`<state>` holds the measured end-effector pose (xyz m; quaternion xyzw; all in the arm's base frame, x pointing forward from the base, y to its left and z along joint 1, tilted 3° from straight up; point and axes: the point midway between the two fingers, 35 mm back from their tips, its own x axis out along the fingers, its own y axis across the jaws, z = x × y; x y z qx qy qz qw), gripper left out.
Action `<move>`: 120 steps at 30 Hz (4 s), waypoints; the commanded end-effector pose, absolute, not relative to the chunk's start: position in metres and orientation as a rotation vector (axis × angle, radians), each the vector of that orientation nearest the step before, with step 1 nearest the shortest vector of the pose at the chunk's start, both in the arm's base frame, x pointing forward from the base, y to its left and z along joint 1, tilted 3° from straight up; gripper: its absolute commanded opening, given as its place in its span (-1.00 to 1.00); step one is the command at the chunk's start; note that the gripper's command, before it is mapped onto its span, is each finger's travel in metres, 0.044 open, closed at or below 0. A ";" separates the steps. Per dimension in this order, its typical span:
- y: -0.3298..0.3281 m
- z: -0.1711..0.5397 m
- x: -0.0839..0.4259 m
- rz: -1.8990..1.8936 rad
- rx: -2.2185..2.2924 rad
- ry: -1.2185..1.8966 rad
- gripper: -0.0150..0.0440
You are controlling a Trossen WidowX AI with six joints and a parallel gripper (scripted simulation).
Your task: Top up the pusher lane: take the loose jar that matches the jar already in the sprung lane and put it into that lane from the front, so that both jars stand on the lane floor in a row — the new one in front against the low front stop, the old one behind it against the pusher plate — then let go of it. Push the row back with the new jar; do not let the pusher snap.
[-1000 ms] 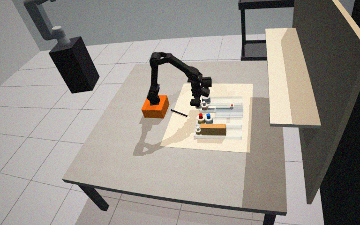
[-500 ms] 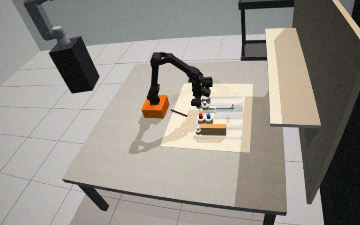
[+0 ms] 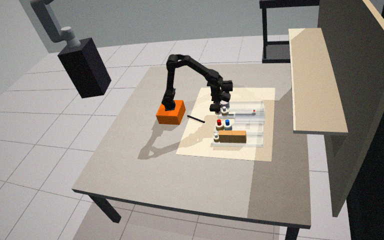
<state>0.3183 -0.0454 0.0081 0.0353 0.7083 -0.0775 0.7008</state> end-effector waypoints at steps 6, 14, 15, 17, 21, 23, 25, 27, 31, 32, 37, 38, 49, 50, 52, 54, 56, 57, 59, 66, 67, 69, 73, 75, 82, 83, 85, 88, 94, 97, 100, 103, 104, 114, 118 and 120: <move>-0.047 0.015 0.333 -0.171 0.075 1.540 -0.49; -0.048 0.015 0.336 -0.171 0.075 1.540 -0.49; -0.048 0.015 0.336 -0.171 0.075 1.540 -0.49; -0.048 0.016 0.337 -0.171 0.075 1.540 -0.49; -0.048 0.016 0.339 -0.171 0.075 1.540 -0.49; -0.048 0.016 0.339 -0.171 0.075 1.540 -0.49; -0.049 0.016 0.340 -0.171 0.075 1.540 -0.49; -0.049 0.016 0.341 -0.171 0.075 1.540 -0.49; -0.049 0.017 0.343 -0.171 0.075 1.539 -0.49; -0.049 0.017 0.343 -0.171 0.075 1.539 -0.49; -0.049 0.017 0.345 -0.171 0.075 1.539 -0.49; -0.049 0.017 0.345 -0.171 0.075 1.539 -0.49; -0.049 0.018 0.346 -0.171 0.075 1.539 -0.49; -0.049 0.018 0.346 -0.171 0.075 1.539 -0.49; -0.049 0.018 0.346 -0.171 0.075 1.539 -0.49; -0.049 0.018 0.346 -0.171 0.075 1.539 -0.49; -0.049 0.017 0.346 -0.171 0.075 1.539 -0.49; -0.049 0.017 0.346 -0.171 0.075 1.539 -0.49; -0.049 0.017 0.346 -0.171 0.075 1.539 -0.49; -0.050 0.017 0.346 -0.171 0.075 1.539 -0.49; -0.050 0.017 0.346 -0.171 0.075 1.539 -0.49; -0.050 0.017 0.346 -0.171 0.075 1.539 -0.49; -0.050 0.017 0.346 -0.171 0.075 1.539 -0.49; -0.050 0.017 0.347 -0.171 0.075 1.539 -0.49; -0.050 0.017 0.347 -0.171 0.075 1.539 -0.49; -0.050 0.017 0.348 -0.171 0.075 1.539 -0.49; -0.050 0.017 0.348 -0.171 0.075 1.539 -0.49; -0.050 0.017 0.348 -0.171 0.075 1.539 -0.49; -0.050 0.017 0.349 -0.171 0.075 1.539 -0.49; -0.050 0.017 0.349 -0.171 0.075 1.539 -0.49; -0.050 0.017 0.350 -0.171 0.075 1.539 -0.49; -0.050 0.017 0.350 -0.171 0.075 1.539 -0.49; -0.050 0.017 0.350 -0.171 0.075 1.539 -0.49; -0.050 0.017 0.352 -0.171 0.075 1.539 -0.49; -0.050 0.017 0.352 -0.171 0.075 1.539 -0.49; -0.050 0.017 0.352 -0.171 0.075 1.539 -0.49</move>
